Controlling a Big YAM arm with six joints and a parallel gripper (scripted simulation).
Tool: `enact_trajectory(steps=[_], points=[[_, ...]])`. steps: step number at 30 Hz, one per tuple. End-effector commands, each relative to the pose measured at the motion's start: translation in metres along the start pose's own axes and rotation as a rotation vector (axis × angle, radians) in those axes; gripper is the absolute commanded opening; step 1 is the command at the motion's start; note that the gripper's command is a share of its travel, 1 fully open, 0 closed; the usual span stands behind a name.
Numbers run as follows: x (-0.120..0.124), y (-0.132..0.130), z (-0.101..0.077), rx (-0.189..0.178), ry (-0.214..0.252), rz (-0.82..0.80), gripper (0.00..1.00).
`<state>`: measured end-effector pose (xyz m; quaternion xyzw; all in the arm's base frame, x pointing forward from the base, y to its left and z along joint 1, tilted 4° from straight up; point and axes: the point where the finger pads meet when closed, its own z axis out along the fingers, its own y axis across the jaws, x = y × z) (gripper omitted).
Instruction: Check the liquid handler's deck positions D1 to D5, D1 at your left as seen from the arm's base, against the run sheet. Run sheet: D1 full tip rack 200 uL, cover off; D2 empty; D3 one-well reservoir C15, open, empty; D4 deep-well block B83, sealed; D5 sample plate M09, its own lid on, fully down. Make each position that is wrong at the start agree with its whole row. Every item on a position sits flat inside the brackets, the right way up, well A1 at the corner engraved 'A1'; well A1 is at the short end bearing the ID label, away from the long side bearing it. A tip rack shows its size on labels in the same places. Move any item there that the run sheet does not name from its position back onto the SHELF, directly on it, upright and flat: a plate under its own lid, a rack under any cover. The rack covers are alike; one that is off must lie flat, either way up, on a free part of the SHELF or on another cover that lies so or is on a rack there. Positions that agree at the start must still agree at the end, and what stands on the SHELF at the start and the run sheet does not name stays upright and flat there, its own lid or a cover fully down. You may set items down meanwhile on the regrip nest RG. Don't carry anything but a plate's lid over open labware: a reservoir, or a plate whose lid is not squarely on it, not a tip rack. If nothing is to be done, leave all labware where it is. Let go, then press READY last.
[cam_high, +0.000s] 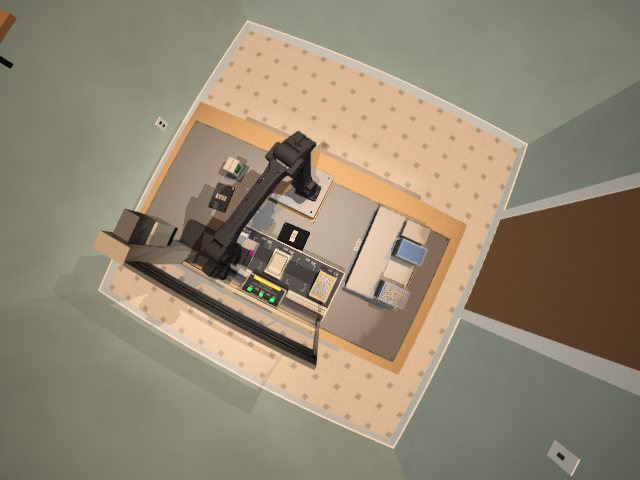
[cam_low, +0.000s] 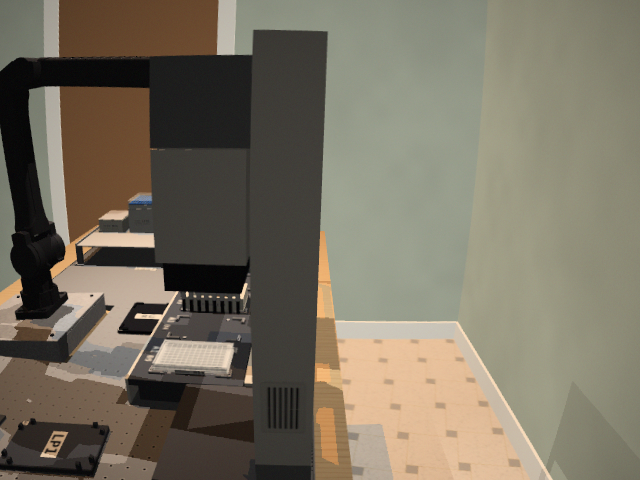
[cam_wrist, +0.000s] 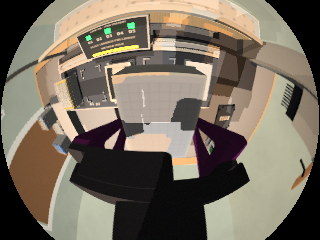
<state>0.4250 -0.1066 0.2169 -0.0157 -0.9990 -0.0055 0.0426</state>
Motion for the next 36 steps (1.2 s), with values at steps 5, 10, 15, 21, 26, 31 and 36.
enact_trajectory(steps=[5, 10, 15, 21, 26, 31, 36], points=[[-0.014, 0.0, -0.037, 0.015, -0.083, 0.007, 0.0], [-0.014, 0.0, -0.037, 0.015, -0.083, 0.007, 0.0], [0.025, -0.004, -0.018, 0.008, -0.046, 0.002, 0.0], [0.046, -0.003, -0.016, 0.008, -0.042, 0.002, 0.0], [0.073, -0.002, -0.015, 0.007, -0.03, 0.002, 0.0], [0.098, -0.002, -0.014, 0.007, -0.029, 0.002, 0.0], [0.113, -0.001, -0.013, 0.007, -0.028, 0.002, 0.0]])
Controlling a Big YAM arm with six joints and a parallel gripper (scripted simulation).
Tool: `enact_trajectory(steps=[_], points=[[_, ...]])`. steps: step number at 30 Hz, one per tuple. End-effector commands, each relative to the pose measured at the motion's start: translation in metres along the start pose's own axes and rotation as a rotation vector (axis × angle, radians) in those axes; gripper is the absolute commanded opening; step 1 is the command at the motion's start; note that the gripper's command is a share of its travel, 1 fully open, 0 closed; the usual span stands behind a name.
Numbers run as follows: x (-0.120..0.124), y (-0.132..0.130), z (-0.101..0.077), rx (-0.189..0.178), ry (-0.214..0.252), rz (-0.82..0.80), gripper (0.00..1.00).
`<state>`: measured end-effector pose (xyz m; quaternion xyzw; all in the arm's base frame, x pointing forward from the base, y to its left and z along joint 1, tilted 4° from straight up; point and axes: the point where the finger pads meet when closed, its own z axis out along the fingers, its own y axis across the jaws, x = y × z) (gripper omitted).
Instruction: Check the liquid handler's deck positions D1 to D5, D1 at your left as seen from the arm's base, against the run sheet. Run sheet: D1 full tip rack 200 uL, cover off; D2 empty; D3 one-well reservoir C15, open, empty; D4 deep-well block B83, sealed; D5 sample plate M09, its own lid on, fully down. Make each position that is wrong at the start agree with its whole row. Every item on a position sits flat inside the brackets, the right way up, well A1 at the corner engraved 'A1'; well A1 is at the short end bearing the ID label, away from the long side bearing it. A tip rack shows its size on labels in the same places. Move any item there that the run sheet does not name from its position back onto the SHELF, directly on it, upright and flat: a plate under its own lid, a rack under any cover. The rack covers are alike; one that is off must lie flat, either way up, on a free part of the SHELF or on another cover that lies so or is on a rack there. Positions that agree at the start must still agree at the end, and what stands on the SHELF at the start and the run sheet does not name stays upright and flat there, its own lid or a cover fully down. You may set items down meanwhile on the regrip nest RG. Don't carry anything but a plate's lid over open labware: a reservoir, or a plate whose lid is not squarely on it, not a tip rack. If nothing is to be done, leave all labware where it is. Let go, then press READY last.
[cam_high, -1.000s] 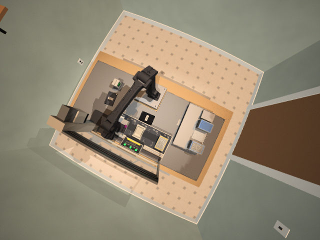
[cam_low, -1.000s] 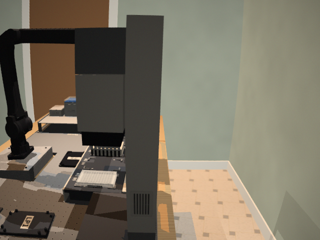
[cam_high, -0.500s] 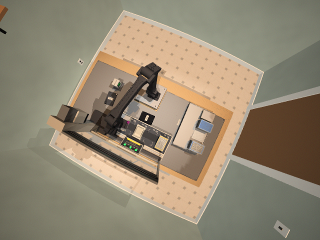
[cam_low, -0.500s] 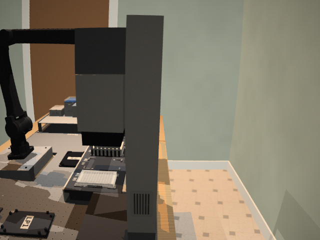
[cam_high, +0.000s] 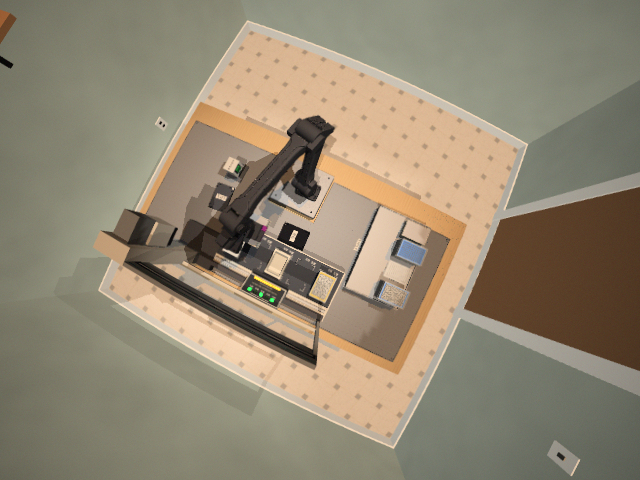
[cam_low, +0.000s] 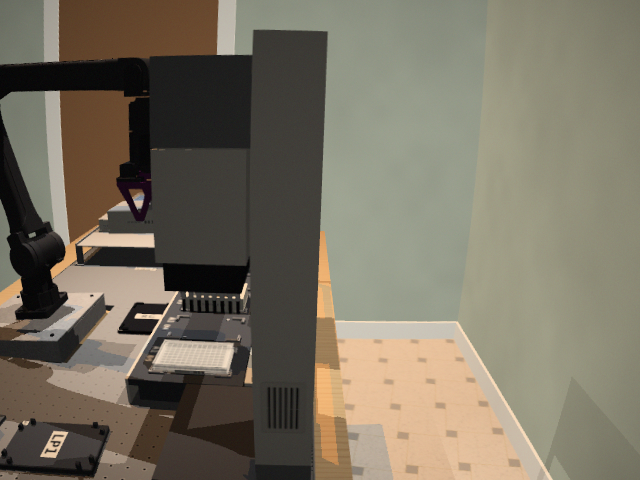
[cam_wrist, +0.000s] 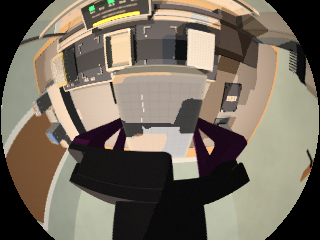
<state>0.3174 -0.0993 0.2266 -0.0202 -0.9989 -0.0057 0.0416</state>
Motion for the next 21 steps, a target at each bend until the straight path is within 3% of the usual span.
enact_trajectory(steps=[1, 12, 13, 15, 17, 18, 21], points=[[0.009, -0.005, -0.012, 0.007, -0.026, -0.007, 0.0], [0.064, -0.004, -0.01, 0.007, -0.022, -0.007, 0.0], [0.065, -0.004, -0.01, 0.007, -0.022, -0.007, 0.0], [0.054, -0.008, -0.031, 0.024, -0.074, -0.006, 0.0], [0.054, -0.008, -0.031, 0.024, -0.074, -0.006, 0.0], [0.049, -0.01, -0.02, 0.017, -0.054, -0.007, 0.0], [0.049, -0.01, -0.02, 0.017, -0.054, -0.007, 0.0]])
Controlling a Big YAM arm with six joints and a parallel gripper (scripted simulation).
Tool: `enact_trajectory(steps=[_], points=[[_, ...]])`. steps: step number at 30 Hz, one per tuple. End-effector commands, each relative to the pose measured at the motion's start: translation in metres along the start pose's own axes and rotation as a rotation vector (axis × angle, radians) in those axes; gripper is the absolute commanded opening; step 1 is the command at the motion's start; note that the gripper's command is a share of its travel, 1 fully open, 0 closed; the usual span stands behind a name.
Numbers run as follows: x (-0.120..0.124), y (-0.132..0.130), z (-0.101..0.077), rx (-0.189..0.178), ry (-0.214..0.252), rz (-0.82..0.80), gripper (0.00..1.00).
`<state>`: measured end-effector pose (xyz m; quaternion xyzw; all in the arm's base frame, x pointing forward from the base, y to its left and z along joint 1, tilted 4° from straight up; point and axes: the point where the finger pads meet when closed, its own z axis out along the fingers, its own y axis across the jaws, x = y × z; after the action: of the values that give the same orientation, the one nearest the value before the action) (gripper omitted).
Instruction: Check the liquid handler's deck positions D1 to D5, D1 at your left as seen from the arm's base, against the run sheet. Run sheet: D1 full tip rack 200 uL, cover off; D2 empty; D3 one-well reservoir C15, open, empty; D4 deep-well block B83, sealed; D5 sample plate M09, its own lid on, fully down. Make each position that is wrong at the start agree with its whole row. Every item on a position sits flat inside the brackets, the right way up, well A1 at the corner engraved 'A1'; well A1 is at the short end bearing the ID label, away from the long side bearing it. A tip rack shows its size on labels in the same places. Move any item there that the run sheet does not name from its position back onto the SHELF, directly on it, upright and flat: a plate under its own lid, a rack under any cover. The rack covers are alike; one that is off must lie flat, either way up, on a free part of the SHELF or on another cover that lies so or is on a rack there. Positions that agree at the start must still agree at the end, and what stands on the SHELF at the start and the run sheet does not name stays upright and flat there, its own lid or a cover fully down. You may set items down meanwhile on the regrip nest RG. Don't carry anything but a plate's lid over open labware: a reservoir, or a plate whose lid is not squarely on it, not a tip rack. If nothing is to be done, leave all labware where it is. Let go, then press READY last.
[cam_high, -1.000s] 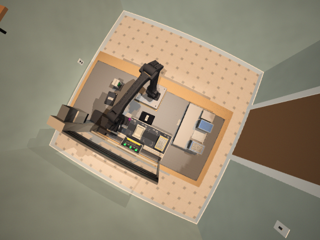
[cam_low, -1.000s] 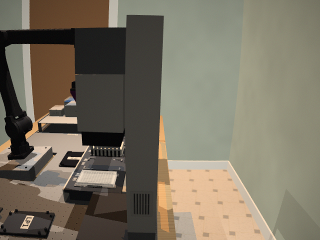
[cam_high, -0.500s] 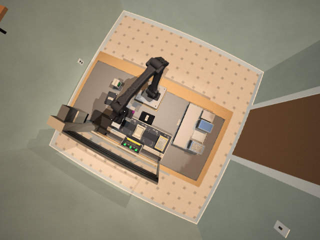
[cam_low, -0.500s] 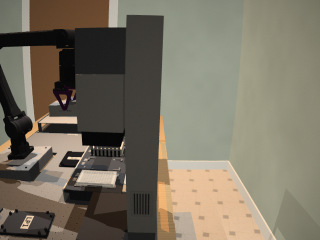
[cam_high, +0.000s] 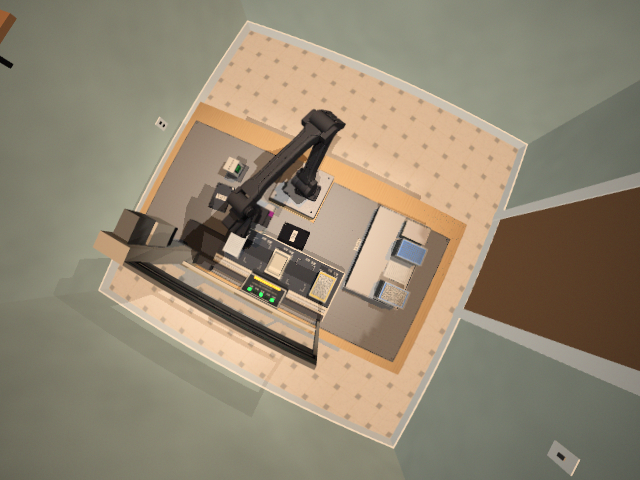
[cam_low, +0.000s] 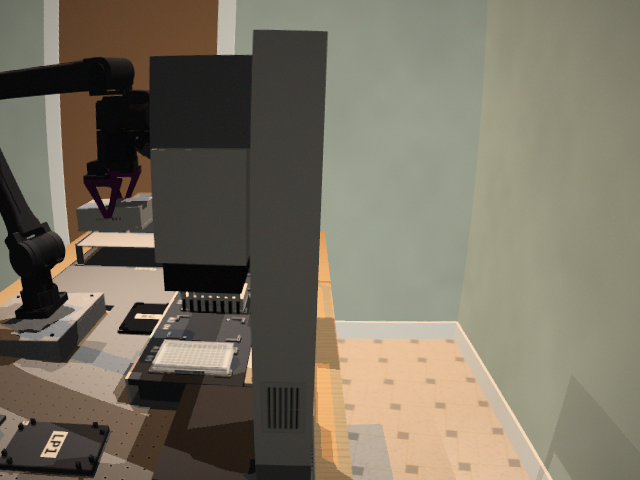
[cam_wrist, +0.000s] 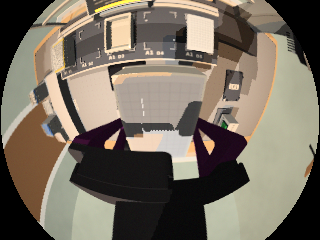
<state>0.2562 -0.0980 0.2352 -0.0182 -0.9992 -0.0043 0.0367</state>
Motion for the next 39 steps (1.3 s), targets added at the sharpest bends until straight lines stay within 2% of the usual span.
enact_trajectory(steps=[1, 13, 14, 28, 31, 39], points=[[-0.009, -0.004, -0.015, 0.013, -0.041, -0.003, 0.0], [-0.009, -0.004, -0.015, 0.013, -0.041, -0.003, 0.0], [-0.026, -0.006, -0.024, 0.022, -0.069, -0.014, 0.0], [-0.097, -0.003, -0.023, 0.017, -0.071, -0.003, 0.0], [-0.1, -0.003, -0.023, 0.015, -0.061, -0.003, 0.0], [-0.143, -0.002, -0.023, 0.015, -0.071, -0.003, 0.0]])
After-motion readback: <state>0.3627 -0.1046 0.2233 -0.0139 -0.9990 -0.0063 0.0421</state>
